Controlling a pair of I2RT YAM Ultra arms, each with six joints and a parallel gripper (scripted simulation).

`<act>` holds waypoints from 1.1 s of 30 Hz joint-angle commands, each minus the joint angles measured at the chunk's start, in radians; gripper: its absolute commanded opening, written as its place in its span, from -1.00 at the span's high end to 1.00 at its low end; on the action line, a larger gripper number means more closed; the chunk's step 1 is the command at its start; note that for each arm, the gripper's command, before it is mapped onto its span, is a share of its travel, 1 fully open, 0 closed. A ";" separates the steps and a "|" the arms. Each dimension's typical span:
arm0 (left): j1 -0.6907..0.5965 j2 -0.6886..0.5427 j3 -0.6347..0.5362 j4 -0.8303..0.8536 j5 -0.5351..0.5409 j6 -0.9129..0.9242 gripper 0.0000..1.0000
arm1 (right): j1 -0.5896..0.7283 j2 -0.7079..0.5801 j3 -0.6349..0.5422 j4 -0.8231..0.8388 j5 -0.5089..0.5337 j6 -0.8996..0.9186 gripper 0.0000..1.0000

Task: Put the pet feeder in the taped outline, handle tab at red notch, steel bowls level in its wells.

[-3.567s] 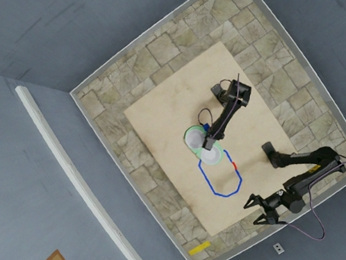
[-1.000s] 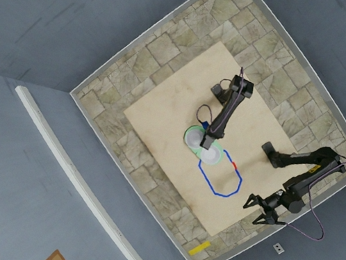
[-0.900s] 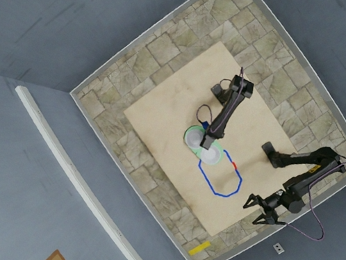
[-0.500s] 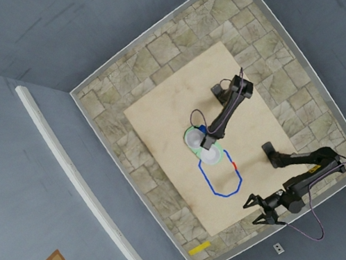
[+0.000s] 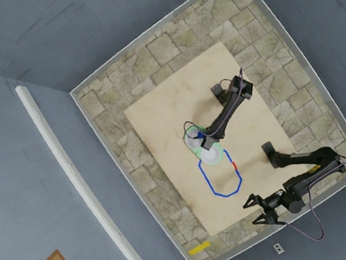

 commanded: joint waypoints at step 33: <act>-0.002 -0.025 0.041 0.022 -0.002 -0.006 -1.00 | 0.039 0.010 -0.032 0.066 -0.011 -1.500 0.40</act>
